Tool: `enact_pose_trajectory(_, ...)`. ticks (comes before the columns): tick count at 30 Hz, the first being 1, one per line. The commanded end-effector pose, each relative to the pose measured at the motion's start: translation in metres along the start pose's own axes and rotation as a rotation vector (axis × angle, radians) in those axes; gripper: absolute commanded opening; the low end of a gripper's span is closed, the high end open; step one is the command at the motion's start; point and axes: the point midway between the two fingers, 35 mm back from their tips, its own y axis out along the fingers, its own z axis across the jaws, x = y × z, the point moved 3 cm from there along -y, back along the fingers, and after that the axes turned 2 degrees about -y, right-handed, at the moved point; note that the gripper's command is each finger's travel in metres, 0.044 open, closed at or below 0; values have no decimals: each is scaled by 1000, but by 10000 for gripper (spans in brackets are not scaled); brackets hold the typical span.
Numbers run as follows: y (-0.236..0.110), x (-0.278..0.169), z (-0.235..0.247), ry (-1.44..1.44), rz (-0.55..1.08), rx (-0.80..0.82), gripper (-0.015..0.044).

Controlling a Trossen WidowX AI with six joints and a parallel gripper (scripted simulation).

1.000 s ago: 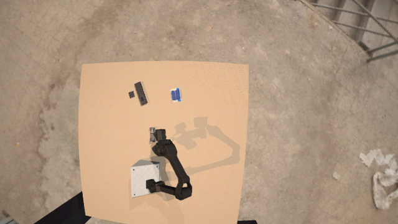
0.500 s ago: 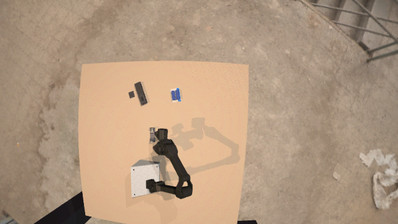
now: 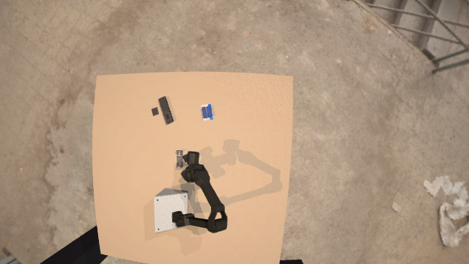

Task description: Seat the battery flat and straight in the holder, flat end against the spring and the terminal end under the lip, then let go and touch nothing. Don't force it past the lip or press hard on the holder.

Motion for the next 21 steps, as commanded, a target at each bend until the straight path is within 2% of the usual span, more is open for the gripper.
enact_pose_trajectory(1, 2, 2, 1, -8, -1, 7, 125)
enact_pose_trajectory(7, 2, 2, 1, -8, -1, 7, 85)
enact_pose_trajectory(11, 1, 2, 1, -8, -1, 7, 81)
enact_pose_trajectory(17, -42, 2, 0, -8, -3, 6, 81)
enact_pose_trajectory(21, -48, 2, 0, -8, -3, 6, 81)
